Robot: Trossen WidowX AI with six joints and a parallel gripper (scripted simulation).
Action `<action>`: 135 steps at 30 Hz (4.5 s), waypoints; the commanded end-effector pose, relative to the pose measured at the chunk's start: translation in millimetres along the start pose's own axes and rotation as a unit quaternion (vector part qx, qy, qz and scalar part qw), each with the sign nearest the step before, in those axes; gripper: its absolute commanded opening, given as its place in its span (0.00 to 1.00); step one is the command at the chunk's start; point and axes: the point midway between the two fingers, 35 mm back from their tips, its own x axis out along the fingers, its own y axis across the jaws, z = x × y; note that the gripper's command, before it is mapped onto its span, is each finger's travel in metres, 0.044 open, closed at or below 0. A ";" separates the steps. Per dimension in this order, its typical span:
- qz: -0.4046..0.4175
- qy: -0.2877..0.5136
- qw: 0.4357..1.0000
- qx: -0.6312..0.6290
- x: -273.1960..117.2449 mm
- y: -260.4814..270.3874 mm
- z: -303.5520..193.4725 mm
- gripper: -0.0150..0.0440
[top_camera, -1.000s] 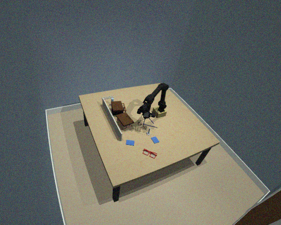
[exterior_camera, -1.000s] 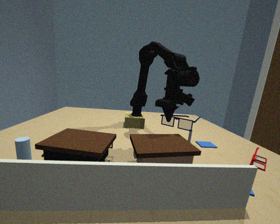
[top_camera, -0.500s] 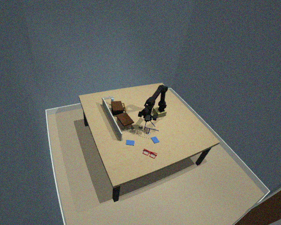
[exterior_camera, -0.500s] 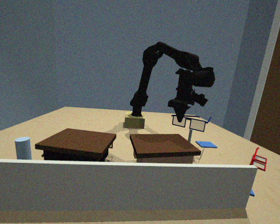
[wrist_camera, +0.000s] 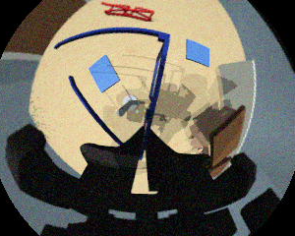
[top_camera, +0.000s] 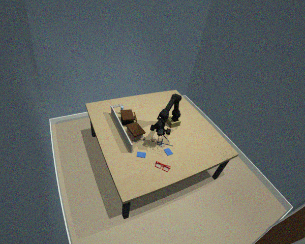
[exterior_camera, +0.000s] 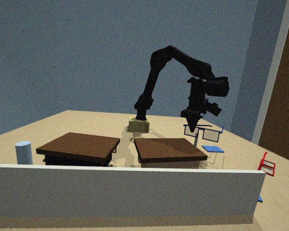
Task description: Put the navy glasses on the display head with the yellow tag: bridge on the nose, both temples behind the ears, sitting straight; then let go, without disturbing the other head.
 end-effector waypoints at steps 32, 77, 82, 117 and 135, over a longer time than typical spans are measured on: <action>0.000 0.008 1.000 0.003 36.5 -10.2 5.3 0.25; 0.000 0.007 1.000 0.003 36.3 -22.9 21.6 0.25; -0.001 0.007 1.000 0.003 36.3 -23.9 23.5 0.25; -0.001 0.007 1.000 0.003 36.1 -29.0 37.0 0.25; -0.001 0.007 1.000 0.003 36.1 -30.7 43.8 0.25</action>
